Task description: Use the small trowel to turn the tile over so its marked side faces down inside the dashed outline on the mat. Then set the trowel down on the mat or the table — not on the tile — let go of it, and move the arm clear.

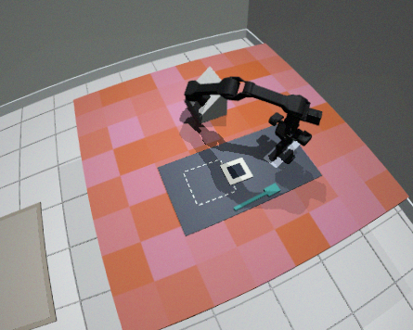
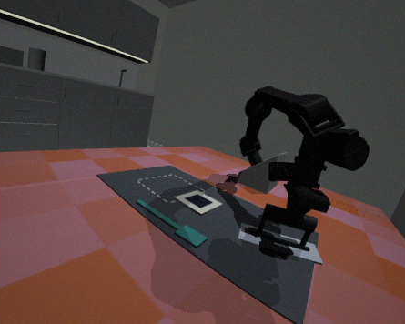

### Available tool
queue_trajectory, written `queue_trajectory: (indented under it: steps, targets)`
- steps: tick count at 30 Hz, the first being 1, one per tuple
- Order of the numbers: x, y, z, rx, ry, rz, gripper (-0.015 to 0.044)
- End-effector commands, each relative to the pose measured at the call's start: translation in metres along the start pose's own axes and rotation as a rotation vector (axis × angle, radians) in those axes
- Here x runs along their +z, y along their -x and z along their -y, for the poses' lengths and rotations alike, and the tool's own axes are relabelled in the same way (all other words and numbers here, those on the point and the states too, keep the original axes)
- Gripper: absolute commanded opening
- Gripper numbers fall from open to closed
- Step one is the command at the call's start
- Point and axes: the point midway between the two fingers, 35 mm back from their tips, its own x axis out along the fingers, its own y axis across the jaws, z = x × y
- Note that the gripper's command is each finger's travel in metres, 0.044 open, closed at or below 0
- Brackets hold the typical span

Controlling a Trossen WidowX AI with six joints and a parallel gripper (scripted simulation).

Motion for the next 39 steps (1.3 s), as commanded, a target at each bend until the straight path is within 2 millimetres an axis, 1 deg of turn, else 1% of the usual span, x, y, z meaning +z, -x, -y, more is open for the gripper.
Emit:
queue_trajectory:
  steps: [1, 3, 4, 22, 23, 24, 26, 27, 28, 33, 34, 36, 39]
  targets:
    - [0.001, -0.002, 0.001, -0.004, 0.015, 0.005, 0.0209]
    - [0.001, -0.002, 0.001, -0.004, 0.015, 0.005, 0.0261]
    - [0.001, -0.002, 0.001, -0.004, 0.015, 0.005, 0.027]
    - [0.001, -0.002, 0.001, -0.004, 0.015, 0.005, 0.027]
    - [0.001, 0.001, 0.001, -0.003, 0.011, 0.004, 0.027]
    - [0.001, 0.009, 0.0, 0.002, -0.001, 0.0, 0.027]
    - [0.0, 0.034, -0.002, 0.017, -0.041, -0.013, 0.027]
    - [0.0, 0.042, -0.002, 0.021, -0.053, -0.017, 0.027]
    - [0.0, 0.045, -0.002, 0.023, -0.057, -0.018, 0.027]
    - [0.0, 0.045, -0.002, 0.023, -0.057, -0.018, 0.027]
    - [-0.001, 0.053, -0.003, 0.047, -0.048, -0.018, 0.0296]
    - [-0.002, 0.055, -0.003, 0.051, -0.045, -0.022, 0.03]
    - [-0.01, 0.06, -0.004, 0.071, 0.022, -0.054, 0.03]
